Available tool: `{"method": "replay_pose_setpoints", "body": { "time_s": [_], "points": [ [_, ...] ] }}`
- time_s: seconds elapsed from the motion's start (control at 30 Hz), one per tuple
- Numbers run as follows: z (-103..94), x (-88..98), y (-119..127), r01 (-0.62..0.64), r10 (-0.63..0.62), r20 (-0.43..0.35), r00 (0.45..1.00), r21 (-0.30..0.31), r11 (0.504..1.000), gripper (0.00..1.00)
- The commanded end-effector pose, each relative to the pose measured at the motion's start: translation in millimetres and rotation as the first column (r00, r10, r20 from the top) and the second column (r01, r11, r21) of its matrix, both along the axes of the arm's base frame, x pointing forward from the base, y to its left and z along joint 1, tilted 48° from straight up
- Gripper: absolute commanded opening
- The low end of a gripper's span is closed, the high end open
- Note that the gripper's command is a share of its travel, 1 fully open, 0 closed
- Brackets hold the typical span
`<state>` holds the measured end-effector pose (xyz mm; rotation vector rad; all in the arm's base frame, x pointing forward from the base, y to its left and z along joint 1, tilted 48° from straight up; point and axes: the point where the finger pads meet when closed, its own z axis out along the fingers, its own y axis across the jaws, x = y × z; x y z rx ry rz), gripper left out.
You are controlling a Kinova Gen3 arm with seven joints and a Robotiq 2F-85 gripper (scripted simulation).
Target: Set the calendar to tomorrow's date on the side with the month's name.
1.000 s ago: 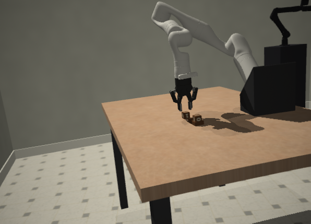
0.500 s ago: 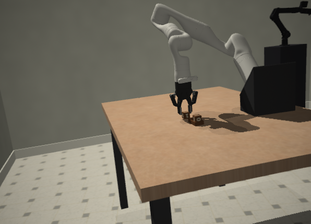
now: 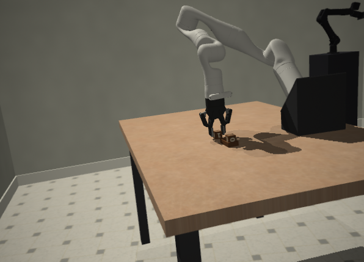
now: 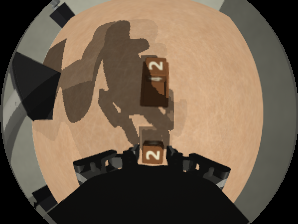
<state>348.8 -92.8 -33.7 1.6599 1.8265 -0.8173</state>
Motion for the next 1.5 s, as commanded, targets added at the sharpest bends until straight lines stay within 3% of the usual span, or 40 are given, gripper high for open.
{"method": "replay_pose_setpoints", "body": {
  "time_s": [0.0, 1.0, 1.03, 1.47],
  "points": [
    [0.1, 0.3, 0.6, -0.001, 0.001, 0.001, 1.000, 0.001, 1.000, 0.46],
    [0.1, 0.3, 0.6, -0.001, 0.001, 0.001, 1.000, 0.001, 1.000, 0.46],
    [0.1, 0.3, 0.6, -0.001, 0.001, 0.001, 1.000, 0.001, 1.000, 0.26],
    [0.1, 0.3, 0.6, -0.001, 0.001, 0.001, 1.000, 0.001, 1.000, 0.26]
  ]
}}
